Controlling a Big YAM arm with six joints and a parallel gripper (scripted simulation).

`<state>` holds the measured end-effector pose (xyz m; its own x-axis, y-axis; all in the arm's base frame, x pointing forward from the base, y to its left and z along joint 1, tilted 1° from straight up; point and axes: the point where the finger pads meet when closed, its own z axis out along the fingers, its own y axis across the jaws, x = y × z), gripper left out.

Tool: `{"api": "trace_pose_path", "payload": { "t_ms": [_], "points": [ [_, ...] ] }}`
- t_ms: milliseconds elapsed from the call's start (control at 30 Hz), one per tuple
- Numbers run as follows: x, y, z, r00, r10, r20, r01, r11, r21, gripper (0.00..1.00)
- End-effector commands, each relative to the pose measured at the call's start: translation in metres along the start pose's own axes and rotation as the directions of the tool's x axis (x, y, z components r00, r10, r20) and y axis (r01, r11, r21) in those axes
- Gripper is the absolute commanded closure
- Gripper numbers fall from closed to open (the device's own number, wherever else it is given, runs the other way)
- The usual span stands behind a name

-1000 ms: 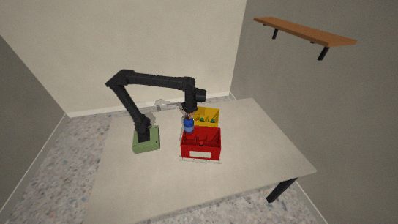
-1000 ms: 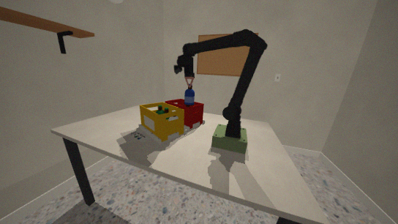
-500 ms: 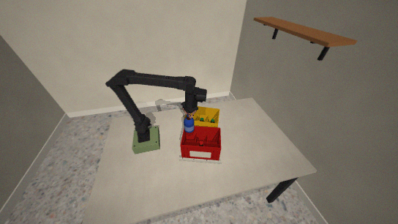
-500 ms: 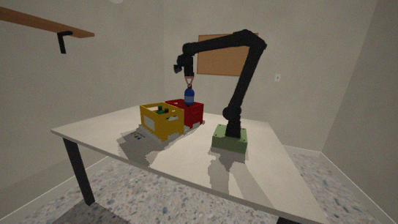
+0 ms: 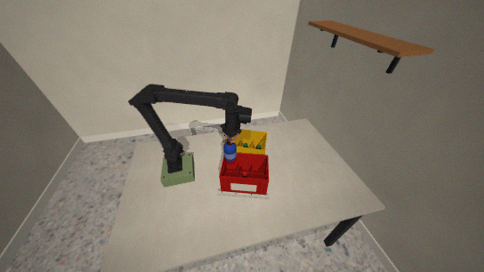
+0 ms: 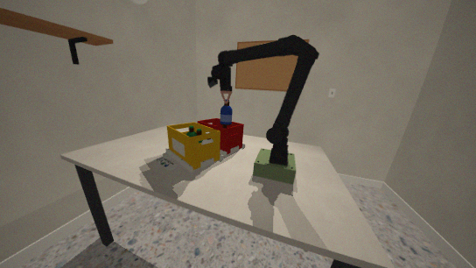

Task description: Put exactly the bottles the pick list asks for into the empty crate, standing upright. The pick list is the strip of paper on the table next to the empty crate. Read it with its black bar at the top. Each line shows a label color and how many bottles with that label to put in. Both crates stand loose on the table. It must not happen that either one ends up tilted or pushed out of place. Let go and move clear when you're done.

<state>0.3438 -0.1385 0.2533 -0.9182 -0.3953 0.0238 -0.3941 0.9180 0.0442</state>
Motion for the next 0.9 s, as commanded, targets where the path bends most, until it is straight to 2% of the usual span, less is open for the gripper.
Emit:
{"api": "trace_pose_path", "payload": {
  "t_ms": [0, 200, 300, 867],
  "points": [
    [-0.012, -0.017, -0.048, 0.997, -0.008, 0.076, 0.002, 0.997, 0.077, 1.00],
    [-0.012, -0.017, -0.048, 0.997, -0.008, 0.077, 0.002, 0.997, 0.078, 1.00],
    [-0.022, -0.007, -0.050, 0.997, -0.007, 0.081, 0.000, 0.997, 0.079, 1.00],
    [-0.043, 0.014, -0.047, 0.997, -0.006, 0.079, 0.000, 0.997, 0.074, 1.00]
  ]
}}
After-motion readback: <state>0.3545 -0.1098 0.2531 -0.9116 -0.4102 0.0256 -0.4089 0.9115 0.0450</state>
